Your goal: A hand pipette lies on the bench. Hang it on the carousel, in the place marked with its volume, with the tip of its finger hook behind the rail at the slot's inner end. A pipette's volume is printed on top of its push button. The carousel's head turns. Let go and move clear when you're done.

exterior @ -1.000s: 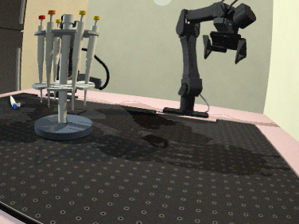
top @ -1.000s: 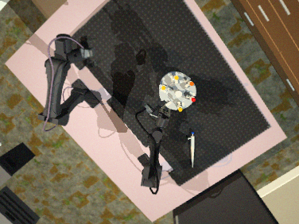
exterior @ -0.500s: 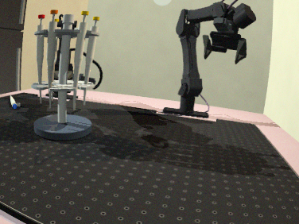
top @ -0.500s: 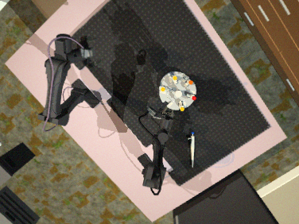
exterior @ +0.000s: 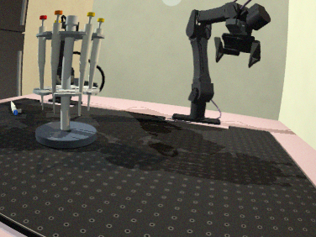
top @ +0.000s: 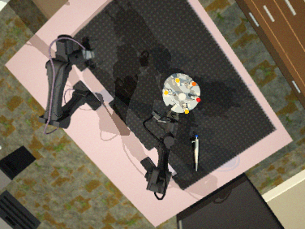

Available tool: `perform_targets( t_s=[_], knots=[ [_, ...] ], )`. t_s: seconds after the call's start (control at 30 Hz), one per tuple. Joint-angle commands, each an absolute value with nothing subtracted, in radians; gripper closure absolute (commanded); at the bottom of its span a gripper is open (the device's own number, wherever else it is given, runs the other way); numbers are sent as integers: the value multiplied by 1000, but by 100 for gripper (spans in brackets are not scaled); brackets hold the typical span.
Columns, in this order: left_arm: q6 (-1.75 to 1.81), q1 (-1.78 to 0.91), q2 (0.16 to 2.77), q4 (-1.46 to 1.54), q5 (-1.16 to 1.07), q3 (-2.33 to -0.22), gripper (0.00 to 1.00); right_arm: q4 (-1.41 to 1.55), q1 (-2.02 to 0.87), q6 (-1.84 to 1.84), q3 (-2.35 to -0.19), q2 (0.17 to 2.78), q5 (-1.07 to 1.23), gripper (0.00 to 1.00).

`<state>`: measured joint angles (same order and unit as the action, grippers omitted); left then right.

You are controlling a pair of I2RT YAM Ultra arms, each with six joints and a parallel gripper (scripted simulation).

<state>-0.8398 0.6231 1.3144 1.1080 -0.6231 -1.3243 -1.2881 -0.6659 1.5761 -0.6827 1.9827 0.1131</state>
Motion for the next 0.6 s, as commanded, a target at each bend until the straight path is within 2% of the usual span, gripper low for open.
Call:
perform_targets(
  t_s=[0.0,0.17,0.2,0.57],
  knots=[
    [-847,632,1316,1096,-644,-1340,0,-1318,-654,1564,-710,1998,152,100],
    [-847,632,1316,1096,-644,-1340,0,-1306,-664,1571,-690,1981,144,100],
    [-847,632,1316,1096,-644,-1340,0,-1318,-658,1564,-710,1998,152,51],
    [-847,632,1316,1096,-644,-1340,0,-1306,-664,1571,-690,1981,144,51]
  ],
)
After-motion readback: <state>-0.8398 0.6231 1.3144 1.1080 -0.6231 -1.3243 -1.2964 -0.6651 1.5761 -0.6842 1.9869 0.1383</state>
